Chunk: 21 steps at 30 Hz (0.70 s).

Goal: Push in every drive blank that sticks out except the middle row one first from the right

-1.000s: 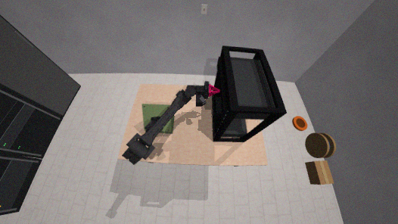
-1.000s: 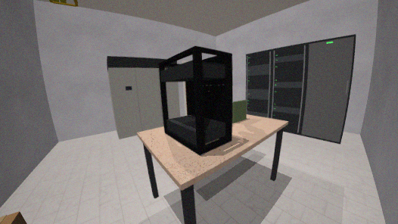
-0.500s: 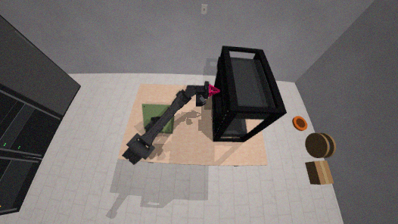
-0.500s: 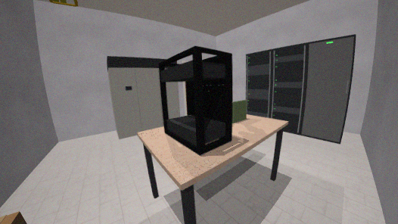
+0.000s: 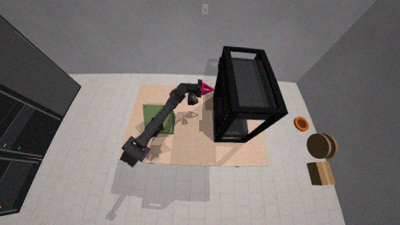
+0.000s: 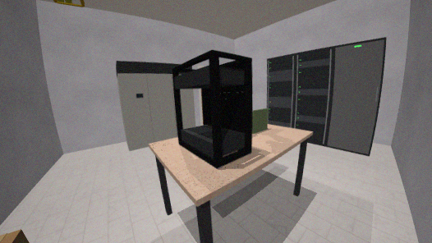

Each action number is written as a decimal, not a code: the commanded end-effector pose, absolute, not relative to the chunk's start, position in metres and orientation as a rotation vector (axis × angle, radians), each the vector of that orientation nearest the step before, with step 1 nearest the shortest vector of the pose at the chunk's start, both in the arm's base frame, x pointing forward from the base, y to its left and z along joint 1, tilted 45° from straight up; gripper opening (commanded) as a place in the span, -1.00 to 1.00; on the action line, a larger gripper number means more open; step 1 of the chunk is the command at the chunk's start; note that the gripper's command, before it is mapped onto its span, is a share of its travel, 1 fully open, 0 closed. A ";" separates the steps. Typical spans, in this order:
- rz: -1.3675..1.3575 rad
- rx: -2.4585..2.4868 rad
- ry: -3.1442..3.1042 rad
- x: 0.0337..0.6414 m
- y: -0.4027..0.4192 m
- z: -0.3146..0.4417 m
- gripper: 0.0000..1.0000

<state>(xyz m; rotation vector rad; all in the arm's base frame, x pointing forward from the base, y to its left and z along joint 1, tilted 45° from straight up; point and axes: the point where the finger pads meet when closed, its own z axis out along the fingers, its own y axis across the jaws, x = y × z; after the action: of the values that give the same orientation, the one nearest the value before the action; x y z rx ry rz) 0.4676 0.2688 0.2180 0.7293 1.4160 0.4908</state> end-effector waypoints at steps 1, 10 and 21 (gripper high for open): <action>0.528 0.720 1.413 0.437 0.277 0.224 -1.00; 0.486 0.727 1.424 0.434 0.268 0.212 -1.00; 0.488 0.724 1.426 0.413 0.214 0.237 -1.00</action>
<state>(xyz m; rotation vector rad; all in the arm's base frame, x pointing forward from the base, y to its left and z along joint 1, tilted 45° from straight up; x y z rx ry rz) 0.4196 0.2429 0.2266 0.7074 1.4358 0.5029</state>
